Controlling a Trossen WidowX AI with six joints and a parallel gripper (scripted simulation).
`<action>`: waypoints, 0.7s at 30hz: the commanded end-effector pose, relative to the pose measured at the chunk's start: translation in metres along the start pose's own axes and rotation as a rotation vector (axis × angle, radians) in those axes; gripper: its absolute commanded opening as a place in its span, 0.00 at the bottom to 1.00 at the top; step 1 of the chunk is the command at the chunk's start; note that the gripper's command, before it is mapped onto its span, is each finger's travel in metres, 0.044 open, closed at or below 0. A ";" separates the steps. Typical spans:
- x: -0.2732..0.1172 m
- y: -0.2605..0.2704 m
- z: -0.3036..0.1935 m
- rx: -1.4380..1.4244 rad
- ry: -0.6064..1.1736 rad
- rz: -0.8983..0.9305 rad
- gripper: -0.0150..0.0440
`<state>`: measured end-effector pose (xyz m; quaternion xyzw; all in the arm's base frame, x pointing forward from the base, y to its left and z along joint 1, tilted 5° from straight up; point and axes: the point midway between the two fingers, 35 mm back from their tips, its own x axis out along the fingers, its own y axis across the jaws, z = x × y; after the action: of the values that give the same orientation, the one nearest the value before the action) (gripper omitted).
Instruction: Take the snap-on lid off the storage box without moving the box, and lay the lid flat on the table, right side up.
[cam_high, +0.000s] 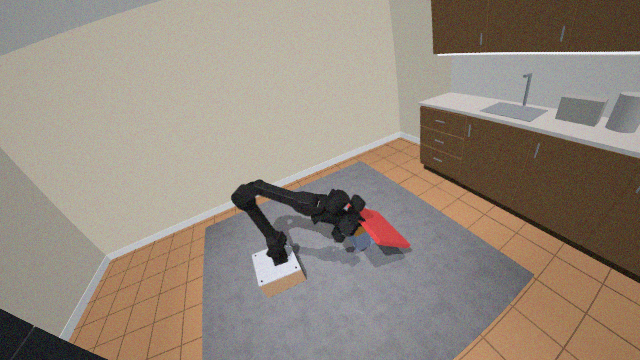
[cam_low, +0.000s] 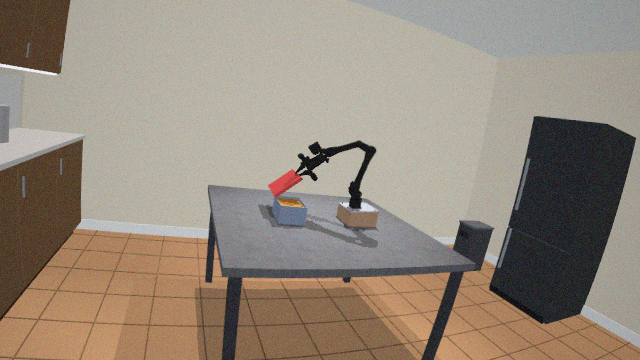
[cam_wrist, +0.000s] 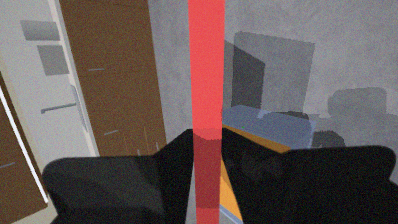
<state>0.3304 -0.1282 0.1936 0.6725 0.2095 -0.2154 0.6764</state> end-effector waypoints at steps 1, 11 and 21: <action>-0.003 0.005 0.010 -0.010 0.000 0.014 0.25; -0.005 0.003 0.030 -0.011 -0.001 0.013 0.25; -0.007 0.001 0.050 -0.013 -0.002 0.013 0.25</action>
<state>0.3250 -0.1696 0.1938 0.6714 0.2092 -0.2160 0.6773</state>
